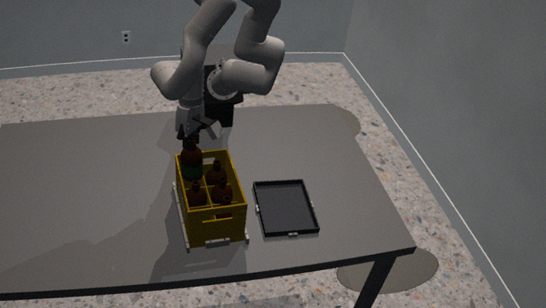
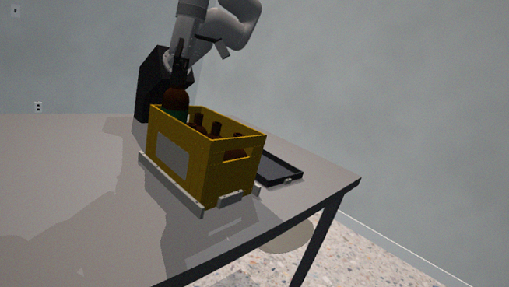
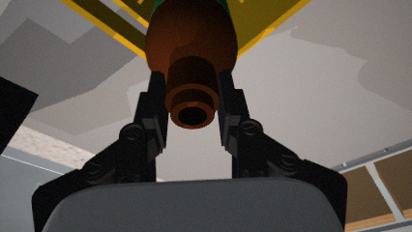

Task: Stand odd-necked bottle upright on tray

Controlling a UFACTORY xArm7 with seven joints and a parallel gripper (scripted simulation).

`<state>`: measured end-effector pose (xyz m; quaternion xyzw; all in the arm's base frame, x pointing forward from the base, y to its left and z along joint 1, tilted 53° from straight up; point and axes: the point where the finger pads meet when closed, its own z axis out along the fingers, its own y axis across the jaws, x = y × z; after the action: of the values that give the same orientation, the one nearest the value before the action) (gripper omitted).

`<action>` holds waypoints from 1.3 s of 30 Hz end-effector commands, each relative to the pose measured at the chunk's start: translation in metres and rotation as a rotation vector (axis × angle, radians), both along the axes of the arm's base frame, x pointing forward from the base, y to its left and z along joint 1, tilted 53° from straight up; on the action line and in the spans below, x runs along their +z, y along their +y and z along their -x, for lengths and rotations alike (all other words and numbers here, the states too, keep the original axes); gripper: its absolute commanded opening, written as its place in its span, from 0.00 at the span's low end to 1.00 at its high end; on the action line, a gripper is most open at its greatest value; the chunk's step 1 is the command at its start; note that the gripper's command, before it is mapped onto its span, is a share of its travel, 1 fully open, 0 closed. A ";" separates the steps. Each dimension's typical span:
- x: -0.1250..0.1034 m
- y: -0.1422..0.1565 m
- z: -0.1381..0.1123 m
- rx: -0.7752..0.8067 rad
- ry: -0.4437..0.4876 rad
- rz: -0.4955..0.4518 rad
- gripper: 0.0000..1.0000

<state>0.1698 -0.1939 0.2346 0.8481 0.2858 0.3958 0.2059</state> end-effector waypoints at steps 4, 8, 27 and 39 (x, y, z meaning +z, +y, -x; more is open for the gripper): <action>0.005 0.000 0.006 -0.001 -0.001 0.001 0.00; 0.006 0.000 0.008 -0.001 -0.001 0.001 0.00; 0.008 0.001 0.011 -0.001 -0.001 0.001 0.00; 0.009 0.001 0.011 -0.001 -0.001 0.001 0.00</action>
<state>0.1595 -0.1922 0.2424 0.8481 0.2858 0.3957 0.2059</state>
